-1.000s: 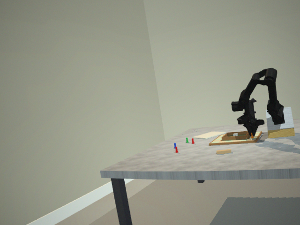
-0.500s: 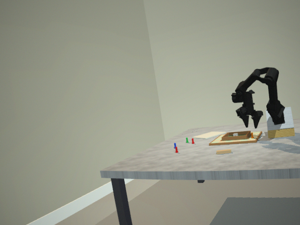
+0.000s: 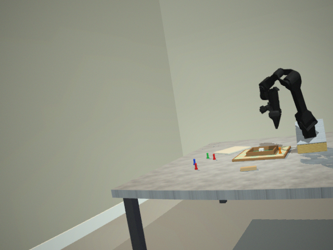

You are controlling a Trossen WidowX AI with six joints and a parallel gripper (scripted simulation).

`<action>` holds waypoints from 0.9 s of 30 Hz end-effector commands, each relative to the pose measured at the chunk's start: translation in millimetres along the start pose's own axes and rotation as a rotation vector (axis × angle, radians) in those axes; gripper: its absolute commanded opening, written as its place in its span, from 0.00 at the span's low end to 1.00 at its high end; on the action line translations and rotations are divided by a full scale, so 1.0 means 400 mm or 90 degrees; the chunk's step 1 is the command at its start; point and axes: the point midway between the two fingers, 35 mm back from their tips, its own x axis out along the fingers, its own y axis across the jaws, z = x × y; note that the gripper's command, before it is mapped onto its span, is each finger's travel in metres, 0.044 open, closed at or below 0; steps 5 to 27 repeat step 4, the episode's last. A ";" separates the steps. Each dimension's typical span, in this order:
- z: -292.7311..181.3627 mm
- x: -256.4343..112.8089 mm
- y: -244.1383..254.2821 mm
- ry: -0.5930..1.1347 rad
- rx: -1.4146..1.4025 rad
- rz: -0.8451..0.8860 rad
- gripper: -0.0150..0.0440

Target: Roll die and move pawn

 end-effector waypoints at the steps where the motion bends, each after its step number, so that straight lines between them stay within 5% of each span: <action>1: 0.001 0.001 0.002 -0.001 -0.005 0.000 1.00; 27: 0.001 0.001 0.002 -0.001 -0.005 0.000 1.00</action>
